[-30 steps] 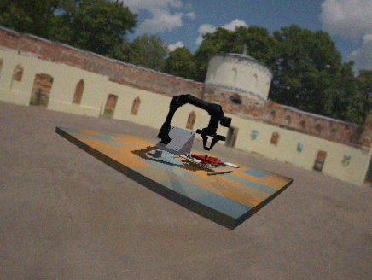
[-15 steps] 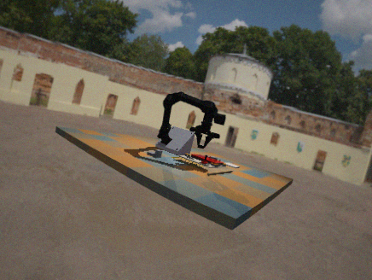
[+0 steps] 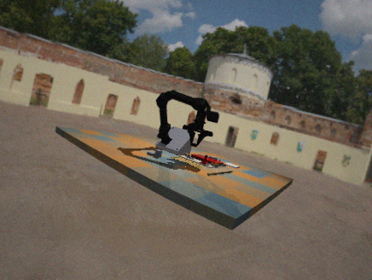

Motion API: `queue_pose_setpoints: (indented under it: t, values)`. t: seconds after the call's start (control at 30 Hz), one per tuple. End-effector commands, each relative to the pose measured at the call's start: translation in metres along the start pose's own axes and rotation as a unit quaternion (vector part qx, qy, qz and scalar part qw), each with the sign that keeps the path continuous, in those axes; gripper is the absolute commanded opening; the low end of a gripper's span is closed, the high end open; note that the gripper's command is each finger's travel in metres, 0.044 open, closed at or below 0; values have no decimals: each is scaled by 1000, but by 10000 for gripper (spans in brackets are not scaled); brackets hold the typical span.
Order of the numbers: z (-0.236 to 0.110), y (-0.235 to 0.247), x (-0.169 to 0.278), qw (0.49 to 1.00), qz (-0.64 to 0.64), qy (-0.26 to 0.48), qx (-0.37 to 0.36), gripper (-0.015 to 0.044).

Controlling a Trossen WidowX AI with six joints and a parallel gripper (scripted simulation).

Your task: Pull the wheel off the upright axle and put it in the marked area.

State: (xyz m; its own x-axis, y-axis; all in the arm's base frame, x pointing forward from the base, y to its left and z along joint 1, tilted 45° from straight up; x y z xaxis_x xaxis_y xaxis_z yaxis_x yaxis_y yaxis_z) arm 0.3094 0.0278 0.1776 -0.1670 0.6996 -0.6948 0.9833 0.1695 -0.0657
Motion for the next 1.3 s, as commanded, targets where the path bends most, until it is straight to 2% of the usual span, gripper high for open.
queue_pose_setpoints:
  t: [0.0,0.5,1.03,1.2,1.27]
  values:
    - [0,-11,-9,1000,-2,-4,1,0]
    - [23,-11,-10,1000,-2,-4,1,0]
    - [100,-11,-11,1000,-1,-6,1,0]
    - [103,-12,-11,1000,-1,-6,1,0]
    - [100,-11,-12,1000,3,-3,1,53]
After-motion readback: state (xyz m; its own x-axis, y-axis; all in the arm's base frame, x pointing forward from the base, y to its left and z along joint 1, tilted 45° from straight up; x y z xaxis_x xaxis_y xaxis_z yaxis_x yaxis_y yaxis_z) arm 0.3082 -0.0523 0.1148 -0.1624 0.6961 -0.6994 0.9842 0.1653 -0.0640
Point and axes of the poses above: the point midway between the two fingers, 35 mm back from their tips, its own z axis out along the fingers, its own y axis across the jaws, x = y × z, the point moved 4 cm from there along -z, back along the fingers, and after that the axes turned 7 degrees about -z, right-handed, at the moved point
